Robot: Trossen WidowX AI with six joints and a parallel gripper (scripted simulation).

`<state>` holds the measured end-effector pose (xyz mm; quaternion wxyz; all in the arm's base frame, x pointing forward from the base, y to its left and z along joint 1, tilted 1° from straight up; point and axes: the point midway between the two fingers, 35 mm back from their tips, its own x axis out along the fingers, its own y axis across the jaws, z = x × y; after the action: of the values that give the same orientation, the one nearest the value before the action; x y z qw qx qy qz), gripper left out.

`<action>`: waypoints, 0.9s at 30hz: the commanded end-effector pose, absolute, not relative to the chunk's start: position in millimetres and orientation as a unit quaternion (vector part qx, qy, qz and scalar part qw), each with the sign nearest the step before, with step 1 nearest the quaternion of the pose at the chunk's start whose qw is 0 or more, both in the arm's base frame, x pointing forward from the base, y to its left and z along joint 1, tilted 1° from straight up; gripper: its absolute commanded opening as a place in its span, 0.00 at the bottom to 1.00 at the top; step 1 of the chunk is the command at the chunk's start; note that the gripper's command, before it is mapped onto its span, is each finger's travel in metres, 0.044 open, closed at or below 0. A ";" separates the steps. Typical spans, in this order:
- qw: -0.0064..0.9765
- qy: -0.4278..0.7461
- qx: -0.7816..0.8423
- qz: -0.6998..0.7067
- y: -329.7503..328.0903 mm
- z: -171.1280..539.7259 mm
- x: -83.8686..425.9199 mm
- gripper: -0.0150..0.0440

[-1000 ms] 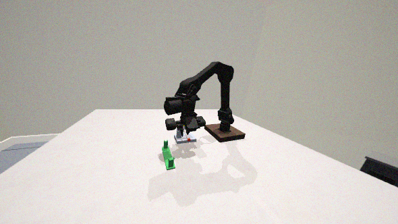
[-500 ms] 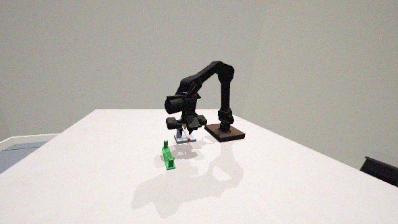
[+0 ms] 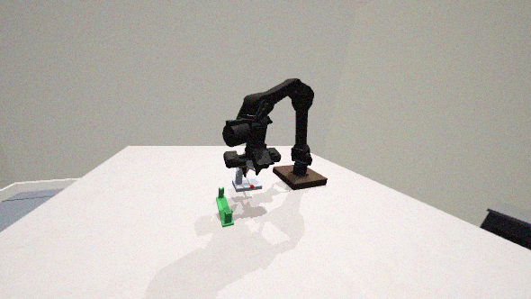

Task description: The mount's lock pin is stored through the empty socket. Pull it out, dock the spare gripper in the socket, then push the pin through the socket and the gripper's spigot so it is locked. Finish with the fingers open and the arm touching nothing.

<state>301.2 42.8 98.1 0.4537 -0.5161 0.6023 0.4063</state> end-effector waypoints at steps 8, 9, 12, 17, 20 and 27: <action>0.450 0.603 -0.518 0.408 60.0 119.5 301.8 0.59; 0.449 0.603 -0.518 0.408 61.5 121.4 301.8 0.59; 0.447 0.603 -0.519 0.409 66.1 127.1 301.8 0.59; 0.444 0.604 -0.520 0.409 72.9 135.6 302.0 0.59; 0.441 0.604 -0.522 0.410 71.1 133.3 301.4 0.64; 0.441 0.604 -0.522 0.410 71.1 133.3 301.4 0.95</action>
<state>301.3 70.9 133.4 0.4411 -0.5209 0.6056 0.4090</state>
